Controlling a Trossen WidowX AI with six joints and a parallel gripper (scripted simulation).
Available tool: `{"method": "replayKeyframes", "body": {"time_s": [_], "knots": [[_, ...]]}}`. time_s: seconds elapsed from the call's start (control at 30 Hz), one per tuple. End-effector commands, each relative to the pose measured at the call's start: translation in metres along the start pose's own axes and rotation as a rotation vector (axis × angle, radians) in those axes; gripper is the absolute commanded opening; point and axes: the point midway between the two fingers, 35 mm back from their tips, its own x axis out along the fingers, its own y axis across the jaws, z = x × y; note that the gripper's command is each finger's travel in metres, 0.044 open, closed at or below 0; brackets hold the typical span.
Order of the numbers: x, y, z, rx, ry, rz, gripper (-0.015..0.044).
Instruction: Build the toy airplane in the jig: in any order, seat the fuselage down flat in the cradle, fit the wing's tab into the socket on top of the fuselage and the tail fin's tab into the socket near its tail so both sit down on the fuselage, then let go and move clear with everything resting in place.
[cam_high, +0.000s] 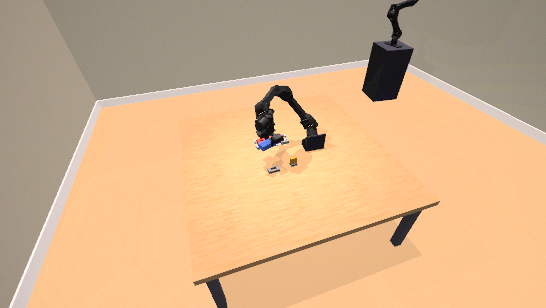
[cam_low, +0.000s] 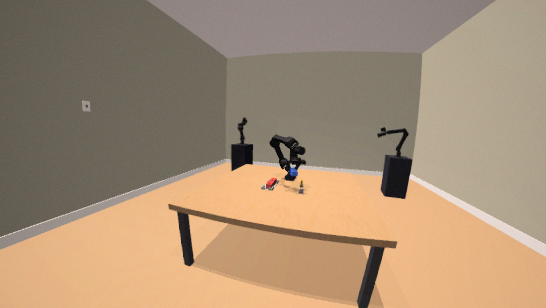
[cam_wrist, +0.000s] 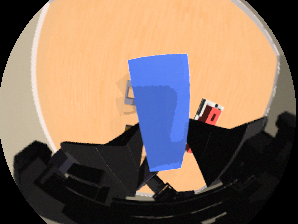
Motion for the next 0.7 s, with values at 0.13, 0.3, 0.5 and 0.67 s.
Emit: {"method": "replayKeyframes", "body": {"time_s": [0.13,0.3,0.5,0.67], "knots": [[0.001,-0.023,-0.013,-0.135,-0.006,-0.004,0.0],[0.003,-0.037,-0.021,-0.226,-0.007,-0.005,0.0],[0.006,-0.053,-0.032,-0.335,-0.007,-0.006,0.0],[0.008,-0.066,-0.042,-0.425,-0.007,-0.007,0.0]]}}
